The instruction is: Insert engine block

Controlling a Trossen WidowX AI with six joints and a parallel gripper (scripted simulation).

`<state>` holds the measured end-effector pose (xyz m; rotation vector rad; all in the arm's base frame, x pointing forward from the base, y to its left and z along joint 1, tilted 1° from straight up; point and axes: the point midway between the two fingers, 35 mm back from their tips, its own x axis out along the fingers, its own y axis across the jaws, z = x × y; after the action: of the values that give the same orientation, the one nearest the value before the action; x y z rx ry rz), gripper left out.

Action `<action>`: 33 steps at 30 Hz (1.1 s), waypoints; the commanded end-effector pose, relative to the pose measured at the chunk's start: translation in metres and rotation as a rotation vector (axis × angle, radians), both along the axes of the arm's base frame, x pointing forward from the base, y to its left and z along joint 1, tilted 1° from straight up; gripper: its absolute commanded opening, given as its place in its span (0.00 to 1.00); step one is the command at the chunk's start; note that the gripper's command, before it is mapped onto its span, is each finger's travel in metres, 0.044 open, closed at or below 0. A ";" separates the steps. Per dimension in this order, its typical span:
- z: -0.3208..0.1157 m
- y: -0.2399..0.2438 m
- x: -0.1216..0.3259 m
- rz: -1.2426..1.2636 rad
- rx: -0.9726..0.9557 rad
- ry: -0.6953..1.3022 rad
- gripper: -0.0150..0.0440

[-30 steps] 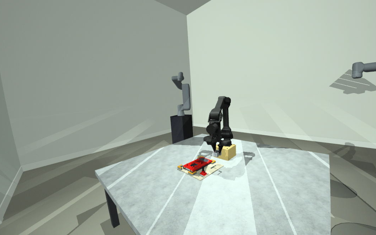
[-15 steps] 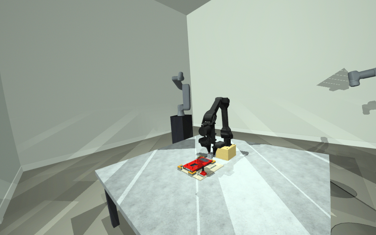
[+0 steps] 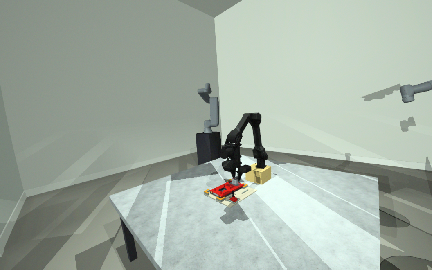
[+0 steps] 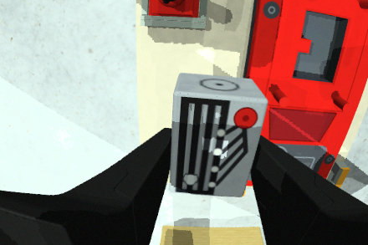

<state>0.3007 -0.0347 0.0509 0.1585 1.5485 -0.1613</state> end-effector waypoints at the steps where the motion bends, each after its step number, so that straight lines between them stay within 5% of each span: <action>1: -0.003 -0.013 0.006 0.005 -0.003 -0.010 0.25; 30: -0.035 -0.092 0.020 0.004 -0.006 -0.020 0.25; 33: -0.035 -0.092 0.020 0.009 -0.006 -0.020 0.39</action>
<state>0.3166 -0.1244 0.0147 0.1561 1.5400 -0.1682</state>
